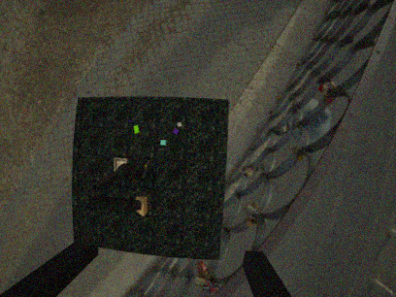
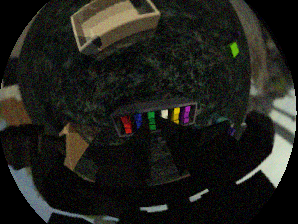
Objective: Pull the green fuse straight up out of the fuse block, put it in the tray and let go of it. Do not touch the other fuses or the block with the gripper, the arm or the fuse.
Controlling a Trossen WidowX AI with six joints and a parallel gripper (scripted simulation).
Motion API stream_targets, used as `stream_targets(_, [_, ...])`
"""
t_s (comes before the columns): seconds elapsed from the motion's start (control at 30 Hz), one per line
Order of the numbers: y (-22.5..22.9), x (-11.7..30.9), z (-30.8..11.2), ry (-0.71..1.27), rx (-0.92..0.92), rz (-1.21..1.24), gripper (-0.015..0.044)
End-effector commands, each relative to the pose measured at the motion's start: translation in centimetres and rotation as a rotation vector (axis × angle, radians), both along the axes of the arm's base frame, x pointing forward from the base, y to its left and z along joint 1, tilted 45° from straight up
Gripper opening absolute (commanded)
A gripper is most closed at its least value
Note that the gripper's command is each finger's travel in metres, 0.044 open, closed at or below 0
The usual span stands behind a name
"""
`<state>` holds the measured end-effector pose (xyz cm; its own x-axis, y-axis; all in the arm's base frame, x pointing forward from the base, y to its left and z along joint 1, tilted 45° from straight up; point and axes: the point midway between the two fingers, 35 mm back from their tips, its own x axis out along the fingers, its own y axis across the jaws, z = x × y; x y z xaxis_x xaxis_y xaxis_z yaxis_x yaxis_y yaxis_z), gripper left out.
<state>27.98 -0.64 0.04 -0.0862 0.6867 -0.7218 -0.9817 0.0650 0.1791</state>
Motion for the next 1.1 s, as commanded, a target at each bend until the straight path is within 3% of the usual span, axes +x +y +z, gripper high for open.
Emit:
stream_targets(0.0, [0.2, -0.21, -0.16, 0.009, 0.009, -0.005, 0.0071])
stream_targets(0.7, [0.2, -0.21, -0.16, 0.009, 0.009, -0.005, 0.0071])
stream_targets(1.07, [0.09, -0.15, -0.1, 0.005, 0.002, 0.0, 0.0])
